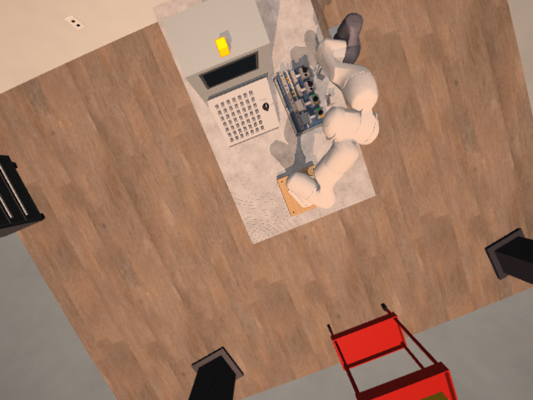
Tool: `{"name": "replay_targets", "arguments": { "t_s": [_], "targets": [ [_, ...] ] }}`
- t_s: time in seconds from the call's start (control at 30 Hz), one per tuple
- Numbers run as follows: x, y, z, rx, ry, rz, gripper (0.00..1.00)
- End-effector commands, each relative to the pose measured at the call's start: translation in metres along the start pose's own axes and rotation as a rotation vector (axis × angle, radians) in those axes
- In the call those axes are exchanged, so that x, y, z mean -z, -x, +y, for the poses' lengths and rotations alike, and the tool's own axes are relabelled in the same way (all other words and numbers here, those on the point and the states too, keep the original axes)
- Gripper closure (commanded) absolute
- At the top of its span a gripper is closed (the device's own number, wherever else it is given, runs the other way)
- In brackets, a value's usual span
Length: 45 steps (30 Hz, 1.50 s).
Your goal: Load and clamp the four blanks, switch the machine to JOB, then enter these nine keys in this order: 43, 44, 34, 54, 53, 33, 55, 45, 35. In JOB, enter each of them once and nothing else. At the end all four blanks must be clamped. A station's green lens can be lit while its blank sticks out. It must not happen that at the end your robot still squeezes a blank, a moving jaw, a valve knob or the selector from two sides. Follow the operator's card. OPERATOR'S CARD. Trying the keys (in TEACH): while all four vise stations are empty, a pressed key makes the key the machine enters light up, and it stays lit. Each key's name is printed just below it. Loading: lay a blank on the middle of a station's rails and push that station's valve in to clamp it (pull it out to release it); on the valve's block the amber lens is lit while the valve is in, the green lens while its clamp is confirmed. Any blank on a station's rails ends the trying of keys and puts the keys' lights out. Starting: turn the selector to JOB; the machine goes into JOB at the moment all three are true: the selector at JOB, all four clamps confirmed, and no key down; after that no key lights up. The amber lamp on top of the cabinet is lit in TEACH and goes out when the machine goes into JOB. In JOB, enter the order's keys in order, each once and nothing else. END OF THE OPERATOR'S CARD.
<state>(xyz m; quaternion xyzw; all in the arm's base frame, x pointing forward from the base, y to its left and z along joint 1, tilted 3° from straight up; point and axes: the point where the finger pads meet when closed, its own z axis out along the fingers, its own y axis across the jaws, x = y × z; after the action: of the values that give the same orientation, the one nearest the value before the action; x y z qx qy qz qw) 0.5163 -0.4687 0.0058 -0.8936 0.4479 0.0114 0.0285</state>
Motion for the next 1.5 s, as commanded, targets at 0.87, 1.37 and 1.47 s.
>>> {"name": "replay_targets", "arguments": {
  "t_s": [0.87, 1.37, 1.47],
  "targets": [
    [-0.0016, 0.0002, 0.0001, -0.004, 0.002, 0.001, 1.0],
    [-0.0016, 0.0002, 0.0001, -0.004, 0.002, 0.001, 1.0],
    [-0.0016, 0.0002, 0.0001, -0.004, 0.002, 0.001, 1.0]
  ]
}}
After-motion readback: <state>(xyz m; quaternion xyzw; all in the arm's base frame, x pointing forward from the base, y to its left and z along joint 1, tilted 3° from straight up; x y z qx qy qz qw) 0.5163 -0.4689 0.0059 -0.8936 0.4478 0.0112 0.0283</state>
